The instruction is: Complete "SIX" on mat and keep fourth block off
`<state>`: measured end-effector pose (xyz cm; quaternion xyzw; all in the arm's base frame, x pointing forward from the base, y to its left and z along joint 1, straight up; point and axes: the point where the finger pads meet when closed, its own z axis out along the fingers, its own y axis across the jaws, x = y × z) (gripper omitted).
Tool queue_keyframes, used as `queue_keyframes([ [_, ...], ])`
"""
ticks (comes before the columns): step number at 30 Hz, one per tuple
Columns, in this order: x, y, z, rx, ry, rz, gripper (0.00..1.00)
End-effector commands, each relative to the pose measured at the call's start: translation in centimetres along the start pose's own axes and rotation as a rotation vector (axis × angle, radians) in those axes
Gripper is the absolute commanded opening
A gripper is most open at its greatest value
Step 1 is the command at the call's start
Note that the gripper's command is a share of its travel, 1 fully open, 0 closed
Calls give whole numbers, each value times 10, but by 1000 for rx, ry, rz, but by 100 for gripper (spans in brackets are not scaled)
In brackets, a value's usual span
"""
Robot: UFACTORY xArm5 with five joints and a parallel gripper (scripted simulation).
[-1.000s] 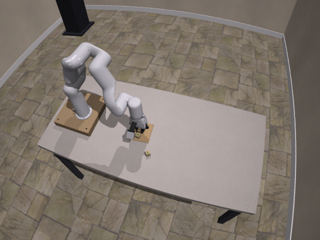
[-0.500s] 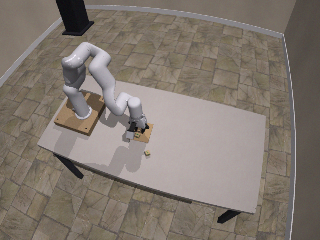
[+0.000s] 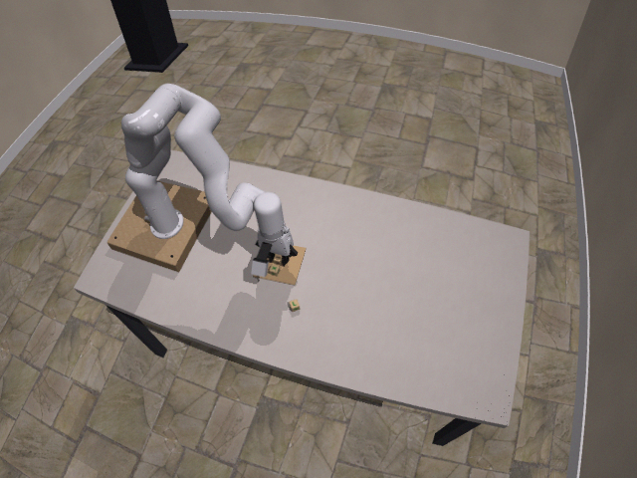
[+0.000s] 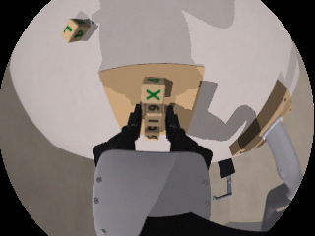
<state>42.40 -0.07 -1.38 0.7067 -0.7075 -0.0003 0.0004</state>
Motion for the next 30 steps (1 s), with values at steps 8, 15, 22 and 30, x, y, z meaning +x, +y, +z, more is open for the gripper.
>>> queue_keyframes([
  [8,0,-2,-47,5,0,0,42],
  [15,0,-1,-71,5,0,0,42],
  [22,0,-1,-86,5,0,0,42],
  [30,0,-1,-86,5,0,0,100],
])
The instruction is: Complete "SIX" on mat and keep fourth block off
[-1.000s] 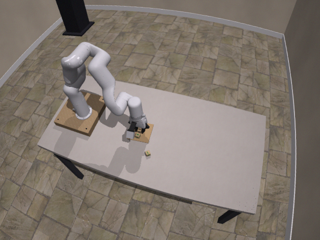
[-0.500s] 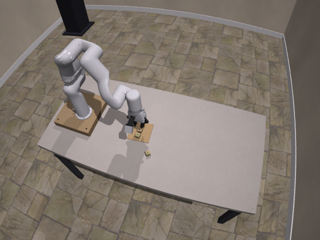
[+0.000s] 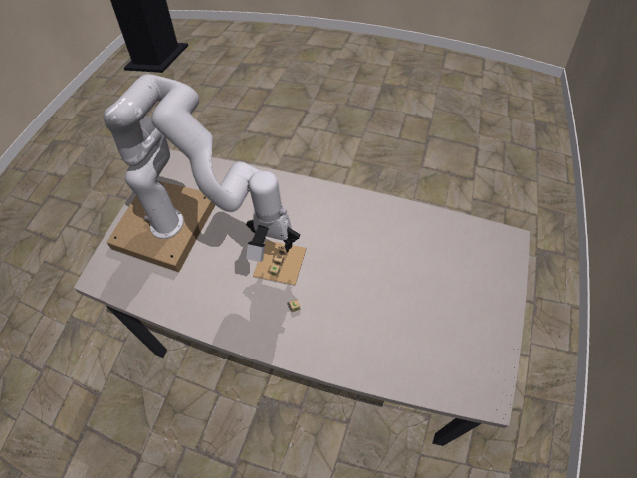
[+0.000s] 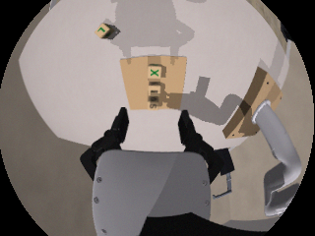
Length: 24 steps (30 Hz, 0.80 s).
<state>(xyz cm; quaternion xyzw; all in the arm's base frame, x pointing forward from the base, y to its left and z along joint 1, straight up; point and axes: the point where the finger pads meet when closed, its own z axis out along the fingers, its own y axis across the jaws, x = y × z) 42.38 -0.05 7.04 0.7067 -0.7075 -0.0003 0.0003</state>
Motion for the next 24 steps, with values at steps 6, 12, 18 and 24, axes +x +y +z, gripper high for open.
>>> queue_keyframes([
  [6,0,-2,-2,5,0,0,100],
  [12,0,-2,-2,5,0,0,100],
  [18,0,-2,-2,5,0,0,100],
  [24,0,-1,-12,5,0,0,100],
])
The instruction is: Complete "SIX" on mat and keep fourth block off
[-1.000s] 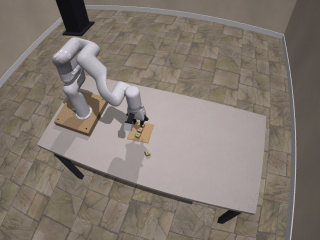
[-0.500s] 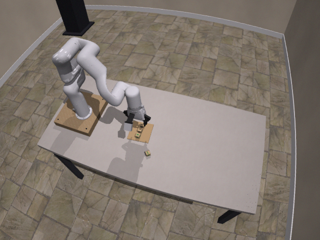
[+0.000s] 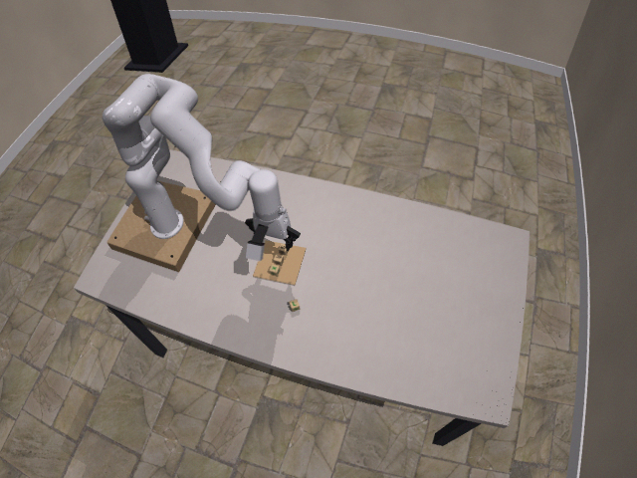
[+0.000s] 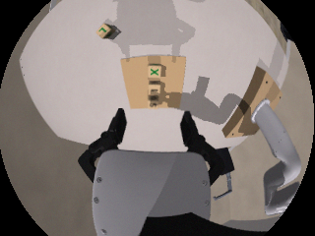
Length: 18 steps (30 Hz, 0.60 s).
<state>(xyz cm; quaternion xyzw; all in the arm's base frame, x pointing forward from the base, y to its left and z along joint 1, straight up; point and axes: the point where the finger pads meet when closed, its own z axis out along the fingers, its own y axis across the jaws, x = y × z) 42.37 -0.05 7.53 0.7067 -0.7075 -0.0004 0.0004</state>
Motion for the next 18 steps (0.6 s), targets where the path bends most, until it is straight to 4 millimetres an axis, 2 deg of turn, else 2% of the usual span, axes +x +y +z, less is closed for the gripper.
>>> queue_keyframes([
  [1,0,-2,-10,5,0,0,100],
  [5,0,-1,-28,5,0,0,100],
  [7,0,-1,-28,5,0,0,100],
  [14,0,-1,-63,5,0,0,100],
  [18,0,-1,-75,5,0,0,100],
])
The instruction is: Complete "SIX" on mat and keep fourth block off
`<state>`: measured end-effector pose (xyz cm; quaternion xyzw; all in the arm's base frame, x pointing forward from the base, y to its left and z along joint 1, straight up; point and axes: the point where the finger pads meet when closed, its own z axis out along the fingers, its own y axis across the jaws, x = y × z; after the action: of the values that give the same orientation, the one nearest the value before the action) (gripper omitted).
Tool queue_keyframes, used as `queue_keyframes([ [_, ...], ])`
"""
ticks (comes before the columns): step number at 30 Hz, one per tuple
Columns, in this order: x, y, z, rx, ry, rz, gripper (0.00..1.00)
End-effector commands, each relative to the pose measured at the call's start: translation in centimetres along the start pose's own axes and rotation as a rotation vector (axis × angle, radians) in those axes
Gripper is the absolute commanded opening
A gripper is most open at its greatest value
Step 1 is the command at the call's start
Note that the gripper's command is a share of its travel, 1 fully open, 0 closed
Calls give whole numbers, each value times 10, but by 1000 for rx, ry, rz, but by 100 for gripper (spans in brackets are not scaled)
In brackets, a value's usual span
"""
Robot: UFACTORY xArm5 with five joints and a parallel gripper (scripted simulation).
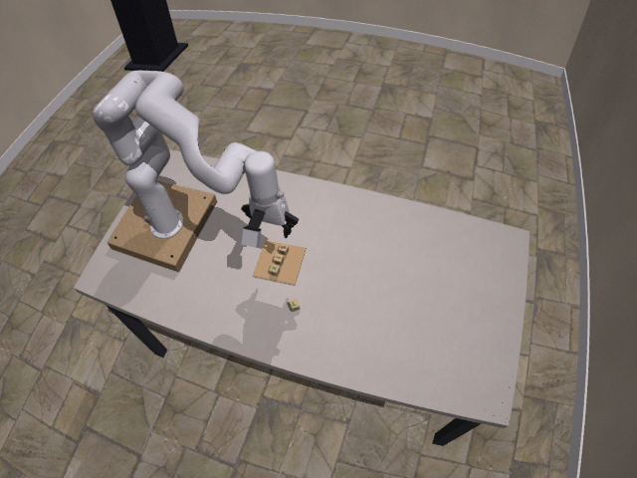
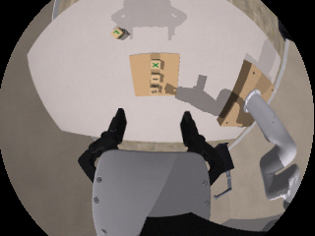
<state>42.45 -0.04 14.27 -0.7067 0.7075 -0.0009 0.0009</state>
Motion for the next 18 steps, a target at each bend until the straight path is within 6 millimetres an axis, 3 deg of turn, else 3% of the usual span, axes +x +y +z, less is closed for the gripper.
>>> queue_keyframes([
  [1,0,-1,-10,1,0,0,100],
  [18,0,0,-13,1,0,0,100],
])
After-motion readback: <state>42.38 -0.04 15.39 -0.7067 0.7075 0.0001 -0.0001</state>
